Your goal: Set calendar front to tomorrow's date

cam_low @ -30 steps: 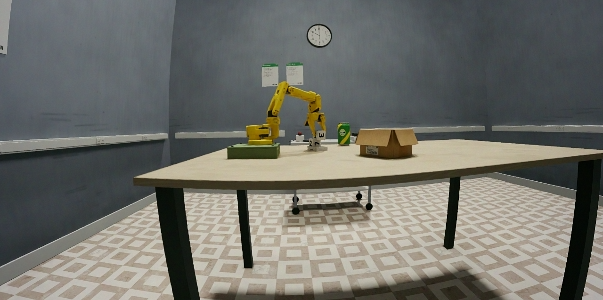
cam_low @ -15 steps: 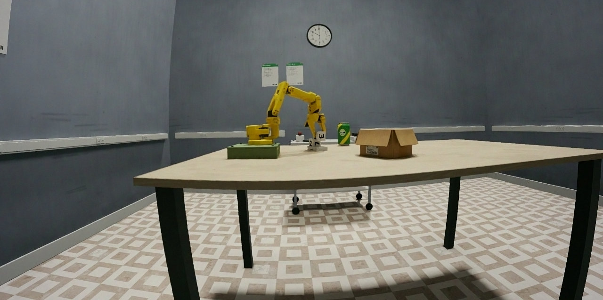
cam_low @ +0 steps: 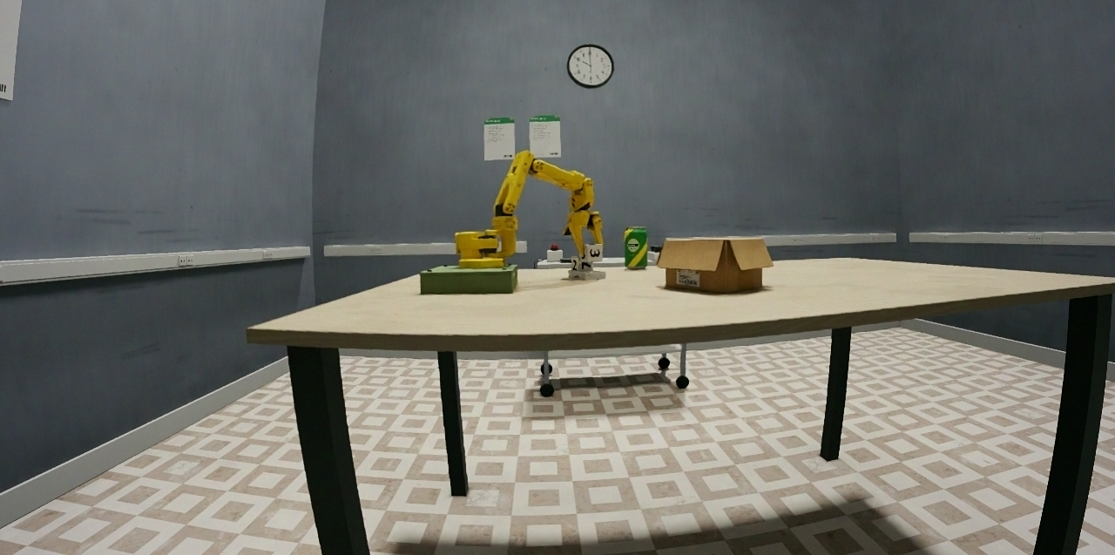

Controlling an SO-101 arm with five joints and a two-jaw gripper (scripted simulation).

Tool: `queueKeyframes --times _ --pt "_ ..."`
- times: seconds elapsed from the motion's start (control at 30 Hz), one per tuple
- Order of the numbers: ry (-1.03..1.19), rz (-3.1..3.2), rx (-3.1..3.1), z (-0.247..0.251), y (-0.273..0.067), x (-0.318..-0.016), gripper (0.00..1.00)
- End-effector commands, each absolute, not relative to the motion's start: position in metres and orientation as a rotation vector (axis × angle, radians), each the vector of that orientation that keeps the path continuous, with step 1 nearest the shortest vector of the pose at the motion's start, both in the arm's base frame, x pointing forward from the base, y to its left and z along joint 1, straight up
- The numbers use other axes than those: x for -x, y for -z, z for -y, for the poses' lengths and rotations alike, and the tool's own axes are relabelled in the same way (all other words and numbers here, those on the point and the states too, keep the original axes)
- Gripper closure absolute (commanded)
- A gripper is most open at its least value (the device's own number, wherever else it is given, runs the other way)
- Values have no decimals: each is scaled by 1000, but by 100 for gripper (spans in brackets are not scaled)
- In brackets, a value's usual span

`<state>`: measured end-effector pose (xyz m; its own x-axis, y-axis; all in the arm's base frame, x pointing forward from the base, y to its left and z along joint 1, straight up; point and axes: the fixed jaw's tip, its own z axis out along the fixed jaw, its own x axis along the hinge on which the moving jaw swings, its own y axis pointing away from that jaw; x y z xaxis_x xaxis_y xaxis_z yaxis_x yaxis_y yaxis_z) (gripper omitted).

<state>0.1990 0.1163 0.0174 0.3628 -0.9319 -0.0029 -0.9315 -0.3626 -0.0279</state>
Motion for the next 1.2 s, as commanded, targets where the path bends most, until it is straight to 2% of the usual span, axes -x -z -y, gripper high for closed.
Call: queueKeyframes --times 0.0,1.17 --pt "11 -1761 2583 -117 -12 -196 100" --pt "11 -1762 2583 -117 0 -195 100"
